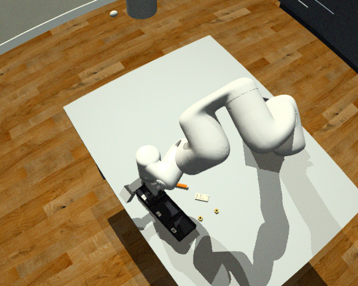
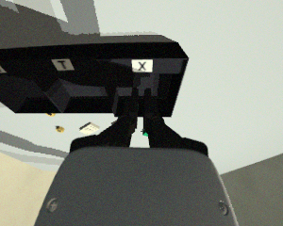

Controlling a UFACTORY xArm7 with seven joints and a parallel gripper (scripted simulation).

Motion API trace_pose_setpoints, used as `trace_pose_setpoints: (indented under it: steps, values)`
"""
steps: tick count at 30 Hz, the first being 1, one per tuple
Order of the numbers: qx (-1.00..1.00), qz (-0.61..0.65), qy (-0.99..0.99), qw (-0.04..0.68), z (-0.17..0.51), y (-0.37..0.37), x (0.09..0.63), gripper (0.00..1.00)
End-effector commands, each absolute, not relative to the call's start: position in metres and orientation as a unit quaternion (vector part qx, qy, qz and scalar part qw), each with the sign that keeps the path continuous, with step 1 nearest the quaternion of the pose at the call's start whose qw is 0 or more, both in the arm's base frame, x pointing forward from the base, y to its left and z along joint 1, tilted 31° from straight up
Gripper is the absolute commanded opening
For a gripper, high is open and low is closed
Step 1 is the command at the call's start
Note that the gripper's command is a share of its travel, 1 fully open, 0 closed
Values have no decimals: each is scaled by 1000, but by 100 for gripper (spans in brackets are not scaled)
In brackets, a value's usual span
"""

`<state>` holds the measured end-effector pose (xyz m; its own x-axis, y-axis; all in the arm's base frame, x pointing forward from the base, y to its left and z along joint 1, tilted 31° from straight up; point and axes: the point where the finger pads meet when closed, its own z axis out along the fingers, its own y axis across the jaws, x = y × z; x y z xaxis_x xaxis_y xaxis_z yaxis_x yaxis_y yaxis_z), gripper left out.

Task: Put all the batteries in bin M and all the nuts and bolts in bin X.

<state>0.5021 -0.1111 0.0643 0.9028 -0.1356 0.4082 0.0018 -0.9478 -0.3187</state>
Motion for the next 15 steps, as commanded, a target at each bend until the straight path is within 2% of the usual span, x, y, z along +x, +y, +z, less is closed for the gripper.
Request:
trace_pose_setpoints:
  steps: [1,15]
  values:
    - [-962,-220,35,157,55,-109,509,7]
    - [-962,-220,35,157,43,-105,515,7]
